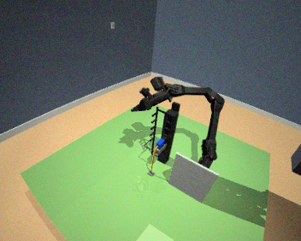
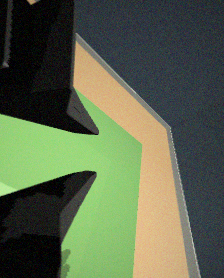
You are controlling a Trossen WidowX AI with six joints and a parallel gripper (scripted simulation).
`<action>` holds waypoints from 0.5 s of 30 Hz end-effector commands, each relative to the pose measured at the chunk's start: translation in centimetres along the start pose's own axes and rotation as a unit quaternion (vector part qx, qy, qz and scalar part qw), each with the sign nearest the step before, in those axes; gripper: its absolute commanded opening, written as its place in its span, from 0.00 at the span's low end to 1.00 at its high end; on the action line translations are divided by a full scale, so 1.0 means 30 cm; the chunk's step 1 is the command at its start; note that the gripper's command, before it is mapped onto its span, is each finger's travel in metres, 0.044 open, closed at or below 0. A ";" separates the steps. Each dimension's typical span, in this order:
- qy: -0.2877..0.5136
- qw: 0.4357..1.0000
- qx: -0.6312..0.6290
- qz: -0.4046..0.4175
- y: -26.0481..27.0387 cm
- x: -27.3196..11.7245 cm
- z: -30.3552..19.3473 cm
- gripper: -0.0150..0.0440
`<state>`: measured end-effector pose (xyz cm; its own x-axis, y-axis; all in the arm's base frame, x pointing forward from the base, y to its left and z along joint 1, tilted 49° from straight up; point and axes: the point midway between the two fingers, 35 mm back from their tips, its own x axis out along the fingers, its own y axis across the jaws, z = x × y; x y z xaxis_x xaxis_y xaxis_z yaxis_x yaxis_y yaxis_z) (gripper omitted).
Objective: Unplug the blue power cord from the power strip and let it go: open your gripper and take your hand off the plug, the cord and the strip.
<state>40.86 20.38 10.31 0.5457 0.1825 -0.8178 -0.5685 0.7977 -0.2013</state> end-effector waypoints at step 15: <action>0.512 0.727 -0.458 0.027 0.186 -0.024 -0.616 0.53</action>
<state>29.48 17.38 -0.18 0.1211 -0.4099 -0.9041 -0.9287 0.2748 -0.2490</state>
